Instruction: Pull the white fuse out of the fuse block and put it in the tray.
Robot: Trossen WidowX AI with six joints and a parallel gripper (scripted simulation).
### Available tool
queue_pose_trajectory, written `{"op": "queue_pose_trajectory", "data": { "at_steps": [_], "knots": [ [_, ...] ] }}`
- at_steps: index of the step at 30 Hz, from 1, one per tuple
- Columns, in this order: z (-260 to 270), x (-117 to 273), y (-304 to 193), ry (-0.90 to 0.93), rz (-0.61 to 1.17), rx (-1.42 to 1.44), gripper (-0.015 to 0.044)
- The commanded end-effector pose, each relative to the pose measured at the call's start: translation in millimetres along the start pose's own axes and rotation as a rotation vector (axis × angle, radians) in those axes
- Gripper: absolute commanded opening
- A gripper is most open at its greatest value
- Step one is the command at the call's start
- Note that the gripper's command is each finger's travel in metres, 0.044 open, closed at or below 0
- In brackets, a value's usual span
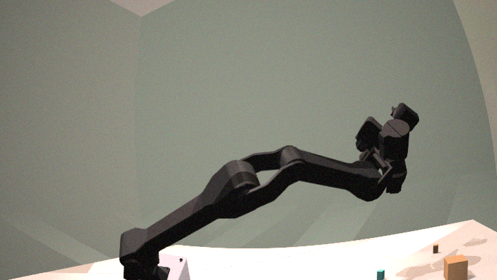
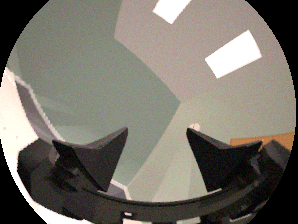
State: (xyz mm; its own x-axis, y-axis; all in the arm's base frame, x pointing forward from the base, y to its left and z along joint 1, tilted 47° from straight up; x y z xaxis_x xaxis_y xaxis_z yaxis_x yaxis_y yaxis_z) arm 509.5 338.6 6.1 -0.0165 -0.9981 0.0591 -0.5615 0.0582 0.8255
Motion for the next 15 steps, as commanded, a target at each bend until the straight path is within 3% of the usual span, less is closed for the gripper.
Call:
{"op": "queue_pose_trajectory", "data": {
  "at_steps": [1,12,15],
  "knots": [
    [0,0,0,-0.004,0.008,-0.015,0.0374],
    [12,32,-22,-0.282,0.558,-0.871,0.0085],
    [27,50,-23,-0.389,0.736,-1.074,0.0074]
  ]
}}
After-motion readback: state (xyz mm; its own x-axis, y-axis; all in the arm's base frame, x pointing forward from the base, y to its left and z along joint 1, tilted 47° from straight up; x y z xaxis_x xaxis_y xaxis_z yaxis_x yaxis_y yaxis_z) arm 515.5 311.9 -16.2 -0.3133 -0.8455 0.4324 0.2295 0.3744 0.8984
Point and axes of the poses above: the point midway between the two fingers, 35 mm back from their tips, its own x axis back along the fingers, its own z axis across the jaws, y = z × x, the point moved 5 cm from there along x, back along the fingers, and after that the axes turned 11 degrees about -x, right-handed, at the moved point
